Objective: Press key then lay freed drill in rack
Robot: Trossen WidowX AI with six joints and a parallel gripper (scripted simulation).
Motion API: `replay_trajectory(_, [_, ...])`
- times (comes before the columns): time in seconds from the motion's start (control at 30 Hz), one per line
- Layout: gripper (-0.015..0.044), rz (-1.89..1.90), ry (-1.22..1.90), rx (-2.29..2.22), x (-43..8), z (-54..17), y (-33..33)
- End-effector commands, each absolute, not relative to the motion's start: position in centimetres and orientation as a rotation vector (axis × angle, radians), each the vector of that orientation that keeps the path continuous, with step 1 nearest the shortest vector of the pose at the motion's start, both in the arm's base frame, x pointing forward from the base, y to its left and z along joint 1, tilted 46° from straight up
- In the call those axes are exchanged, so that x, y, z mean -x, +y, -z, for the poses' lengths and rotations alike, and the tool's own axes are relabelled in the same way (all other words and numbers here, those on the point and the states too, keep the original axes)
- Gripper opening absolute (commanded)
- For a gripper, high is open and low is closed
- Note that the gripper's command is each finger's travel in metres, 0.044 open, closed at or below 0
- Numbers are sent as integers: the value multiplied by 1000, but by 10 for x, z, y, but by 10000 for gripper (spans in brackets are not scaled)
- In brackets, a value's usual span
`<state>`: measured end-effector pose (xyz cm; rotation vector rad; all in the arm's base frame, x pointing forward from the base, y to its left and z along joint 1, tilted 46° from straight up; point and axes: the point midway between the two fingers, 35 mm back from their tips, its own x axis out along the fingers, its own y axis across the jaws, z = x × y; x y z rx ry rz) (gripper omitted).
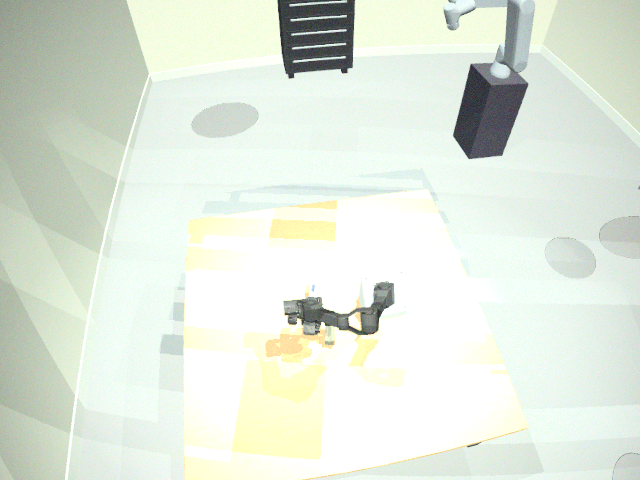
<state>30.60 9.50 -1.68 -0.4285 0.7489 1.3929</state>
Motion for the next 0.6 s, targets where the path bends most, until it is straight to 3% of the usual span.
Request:
replay_trajectory(0.0, [0,-1391,745,425,-308,11,99])
replay_trajectory(0.47, [0,-1391,745,424,-313,-4,113])
replay_trajectory(0.57, [79,-1394,748,428,-311,0,111])
